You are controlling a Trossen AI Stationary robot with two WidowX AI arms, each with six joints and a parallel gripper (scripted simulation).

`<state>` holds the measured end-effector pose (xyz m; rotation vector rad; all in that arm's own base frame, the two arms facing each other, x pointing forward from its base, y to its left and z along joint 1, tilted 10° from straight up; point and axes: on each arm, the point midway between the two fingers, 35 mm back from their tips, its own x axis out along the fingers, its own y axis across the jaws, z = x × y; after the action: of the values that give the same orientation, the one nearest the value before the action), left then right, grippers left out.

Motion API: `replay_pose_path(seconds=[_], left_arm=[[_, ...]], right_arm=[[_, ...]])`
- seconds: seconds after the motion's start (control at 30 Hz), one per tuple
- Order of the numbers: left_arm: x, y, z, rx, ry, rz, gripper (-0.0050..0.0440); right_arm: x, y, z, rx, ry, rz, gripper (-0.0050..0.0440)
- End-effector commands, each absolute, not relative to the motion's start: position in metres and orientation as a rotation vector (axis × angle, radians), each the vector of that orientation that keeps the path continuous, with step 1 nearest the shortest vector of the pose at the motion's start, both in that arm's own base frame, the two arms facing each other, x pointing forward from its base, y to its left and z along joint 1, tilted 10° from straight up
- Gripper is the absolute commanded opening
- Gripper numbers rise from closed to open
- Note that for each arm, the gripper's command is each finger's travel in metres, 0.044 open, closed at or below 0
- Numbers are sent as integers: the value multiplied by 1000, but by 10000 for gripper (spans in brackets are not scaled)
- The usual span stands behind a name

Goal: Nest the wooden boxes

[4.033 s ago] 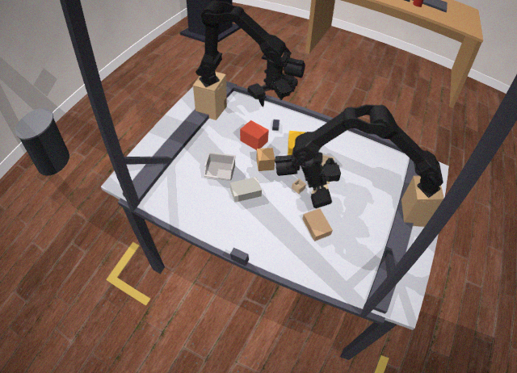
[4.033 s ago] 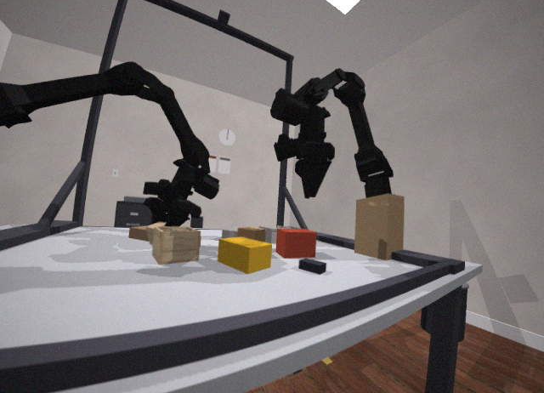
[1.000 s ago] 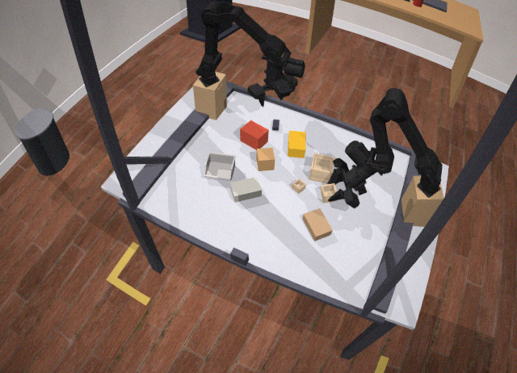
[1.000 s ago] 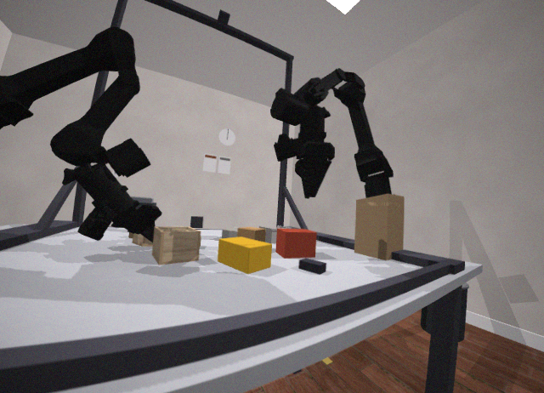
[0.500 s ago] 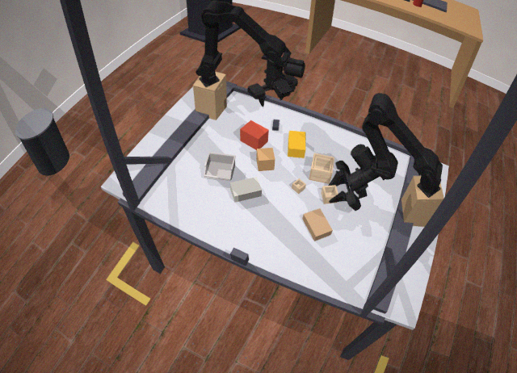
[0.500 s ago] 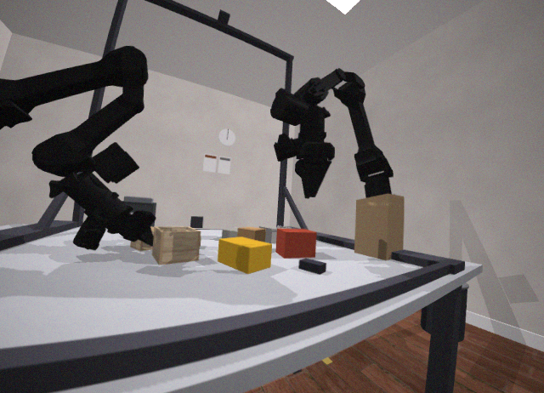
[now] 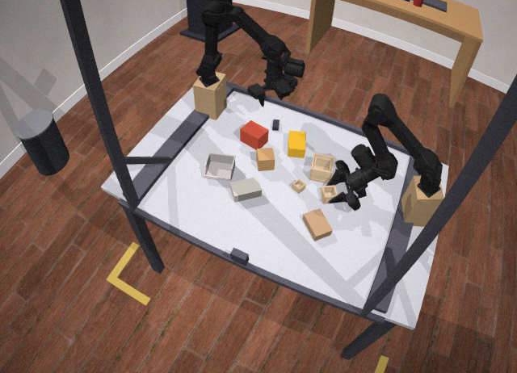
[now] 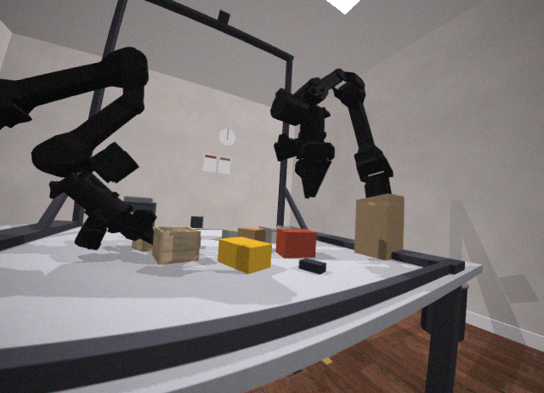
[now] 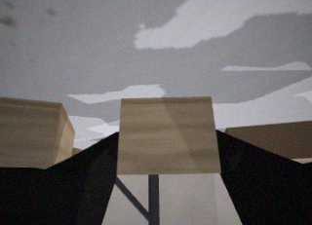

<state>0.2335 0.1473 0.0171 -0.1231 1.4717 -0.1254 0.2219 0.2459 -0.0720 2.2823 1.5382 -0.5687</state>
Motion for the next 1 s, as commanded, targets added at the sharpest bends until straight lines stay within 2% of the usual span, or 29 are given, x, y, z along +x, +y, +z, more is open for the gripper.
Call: replay_pose_path(seconds=[0.0, 0.03, 0.53, 0.97], left_arm=[[238, 151, 23, -111, 1450, -119, 400], [238, 151, 23, -111, 1450, -119, 400], [238, 151, 23, -111, 1450, -119, 400], [238, 151, 23, -111, 1450, -119, 400]], right_arm=[[223, 246, -71, 2289, 1539, -565, 384], [223, 246, -71, 2289, 1539, -565, 400], [225, 248, -71, 2289, 1538, -564, 400], [233, 257, -48, 2207, 1458, -659, 400]])
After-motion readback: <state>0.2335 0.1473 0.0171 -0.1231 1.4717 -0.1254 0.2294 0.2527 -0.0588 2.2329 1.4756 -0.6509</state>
